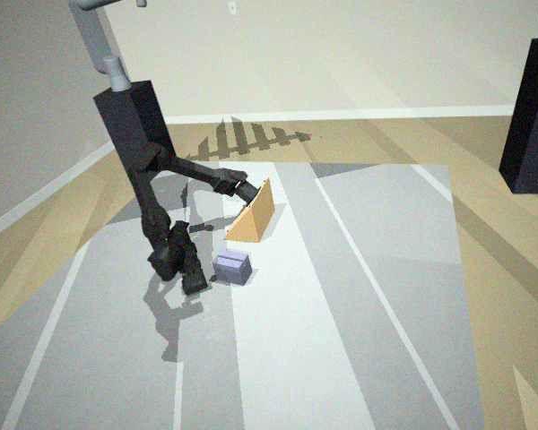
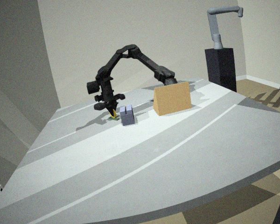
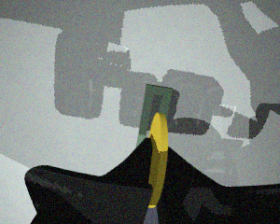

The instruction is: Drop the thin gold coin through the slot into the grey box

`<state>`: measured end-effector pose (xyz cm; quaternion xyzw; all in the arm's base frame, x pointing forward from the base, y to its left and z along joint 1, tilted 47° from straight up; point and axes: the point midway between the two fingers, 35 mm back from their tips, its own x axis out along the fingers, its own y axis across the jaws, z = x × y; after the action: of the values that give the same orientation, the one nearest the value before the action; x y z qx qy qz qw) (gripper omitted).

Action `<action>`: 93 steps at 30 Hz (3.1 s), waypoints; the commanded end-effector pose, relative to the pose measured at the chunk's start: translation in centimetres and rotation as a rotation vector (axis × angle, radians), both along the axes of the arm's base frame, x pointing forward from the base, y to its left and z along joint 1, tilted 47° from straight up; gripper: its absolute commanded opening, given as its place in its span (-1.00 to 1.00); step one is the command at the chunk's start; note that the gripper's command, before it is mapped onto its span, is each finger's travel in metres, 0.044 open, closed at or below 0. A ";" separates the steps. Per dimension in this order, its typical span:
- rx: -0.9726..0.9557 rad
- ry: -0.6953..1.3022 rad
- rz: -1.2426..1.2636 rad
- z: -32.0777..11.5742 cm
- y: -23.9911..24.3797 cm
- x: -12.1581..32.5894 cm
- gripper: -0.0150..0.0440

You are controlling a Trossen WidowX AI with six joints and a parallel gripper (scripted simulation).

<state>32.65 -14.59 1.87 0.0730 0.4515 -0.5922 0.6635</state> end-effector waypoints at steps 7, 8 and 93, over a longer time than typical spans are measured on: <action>0.003 -0.012 0.003 1.8 1.9 0.8 -0.49; 0.003 -0.012 0.003 1.9 2.1 0.8 -0.49; -0.070 -0.553 -0.520 1.1 11.7 -3.4 -0.49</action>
<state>29.74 -3.40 3.44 0.3185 0.2005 -0.7135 0.5910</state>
